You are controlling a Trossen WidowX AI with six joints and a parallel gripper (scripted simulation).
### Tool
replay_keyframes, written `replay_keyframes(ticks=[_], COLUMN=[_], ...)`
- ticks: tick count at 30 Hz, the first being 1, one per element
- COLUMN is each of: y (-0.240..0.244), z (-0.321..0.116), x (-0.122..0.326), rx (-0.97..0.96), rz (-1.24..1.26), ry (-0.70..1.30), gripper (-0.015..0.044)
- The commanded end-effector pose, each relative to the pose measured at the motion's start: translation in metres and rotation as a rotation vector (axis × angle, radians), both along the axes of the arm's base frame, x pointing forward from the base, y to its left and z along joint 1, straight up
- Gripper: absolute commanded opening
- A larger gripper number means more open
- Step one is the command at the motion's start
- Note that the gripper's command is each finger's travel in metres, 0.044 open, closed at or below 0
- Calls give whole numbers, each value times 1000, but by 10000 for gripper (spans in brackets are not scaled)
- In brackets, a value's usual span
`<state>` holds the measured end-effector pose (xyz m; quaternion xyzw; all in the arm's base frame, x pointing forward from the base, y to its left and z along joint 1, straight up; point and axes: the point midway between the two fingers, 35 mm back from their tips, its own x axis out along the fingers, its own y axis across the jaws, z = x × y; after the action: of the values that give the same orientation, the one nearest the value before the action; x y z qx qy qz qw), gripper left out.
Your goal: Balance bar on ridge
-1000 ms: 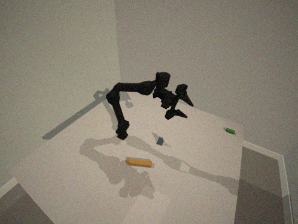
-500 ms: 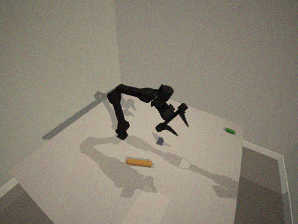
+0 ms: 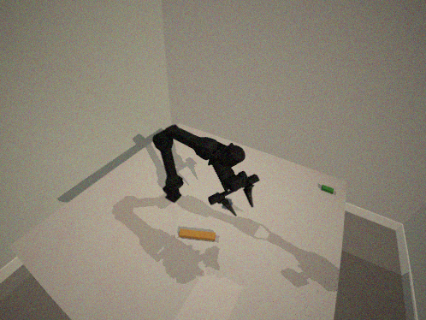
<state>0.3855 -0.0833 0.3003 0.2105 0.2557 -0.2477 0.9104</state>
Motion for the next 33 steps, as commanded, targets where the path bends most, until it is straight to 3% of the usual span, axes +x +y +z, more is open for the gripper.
replay_keyframes(ticks=[1, 17, 33], y=[-10, -44, -60], z=[-26, -95, -149], x=[-8, -55, -115], rx=[-61, -223, -247], rz=[57, 323, 683], ry=[127, 539, 855], gripper=[315, 315, 315])
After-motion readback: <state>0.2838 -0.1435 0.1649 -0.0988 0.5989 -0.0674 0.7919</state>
